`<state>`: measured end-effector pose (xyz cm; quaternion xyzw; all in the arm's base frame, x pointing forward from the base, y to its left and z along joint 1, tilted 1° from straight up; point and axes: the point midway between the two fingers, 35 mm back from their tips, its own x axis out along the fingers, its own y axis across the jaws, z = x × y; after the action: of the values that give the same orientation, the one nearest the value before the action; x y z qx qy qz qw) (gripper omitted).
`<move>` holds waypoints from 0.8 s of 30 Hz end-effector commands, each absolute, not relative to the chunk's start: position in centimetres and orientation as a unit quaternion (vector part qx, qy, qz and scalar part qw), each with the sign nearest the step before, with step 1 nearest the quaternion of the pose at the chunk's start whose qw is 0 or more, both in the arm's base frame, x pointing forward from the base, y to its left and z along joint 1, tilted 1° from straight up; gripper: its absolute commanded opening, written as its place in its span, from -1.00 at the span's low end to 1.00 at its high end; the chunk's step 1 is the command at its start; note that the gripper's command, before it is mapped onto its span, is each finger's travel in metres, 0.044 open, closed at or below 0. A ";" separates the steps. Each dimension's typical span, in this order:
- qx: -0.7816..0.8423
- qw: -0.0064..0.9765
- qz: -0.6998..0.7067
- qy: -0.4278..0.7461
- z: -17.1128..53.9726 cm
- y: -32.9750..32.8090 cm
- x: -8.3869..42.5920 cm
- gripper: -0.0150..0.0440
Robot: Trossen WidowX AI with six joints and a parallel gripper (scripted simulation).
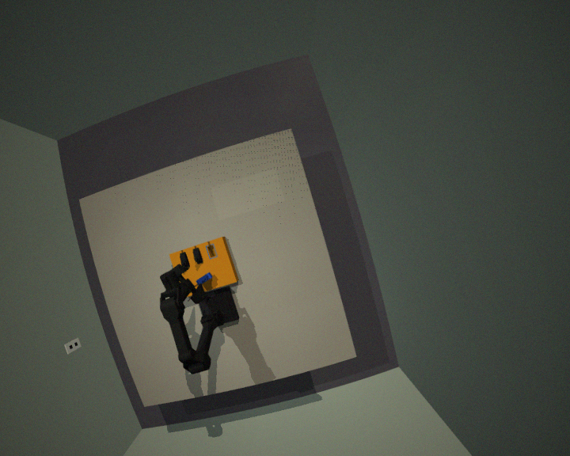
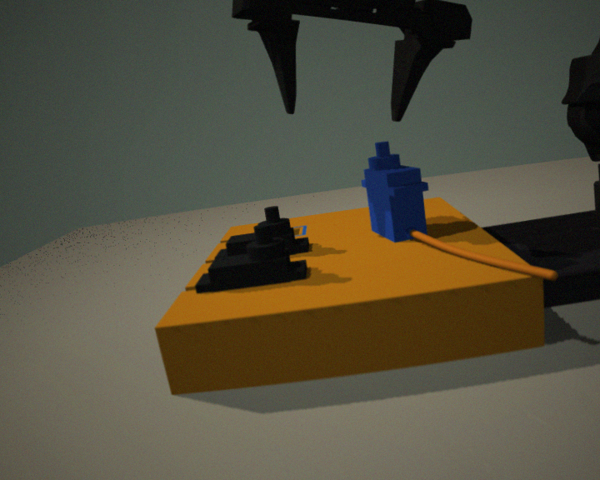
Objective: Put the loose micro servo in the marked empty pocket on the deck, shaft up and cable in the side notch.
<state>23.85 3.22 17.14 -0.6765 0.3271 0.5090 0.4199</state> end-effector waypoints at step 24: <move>-0.602 0.396 0.576 0.386 13.0 2.8 21.1 1.00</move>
<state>21.25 2.76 13.48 -0.6048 0.3855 0.5734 0.3960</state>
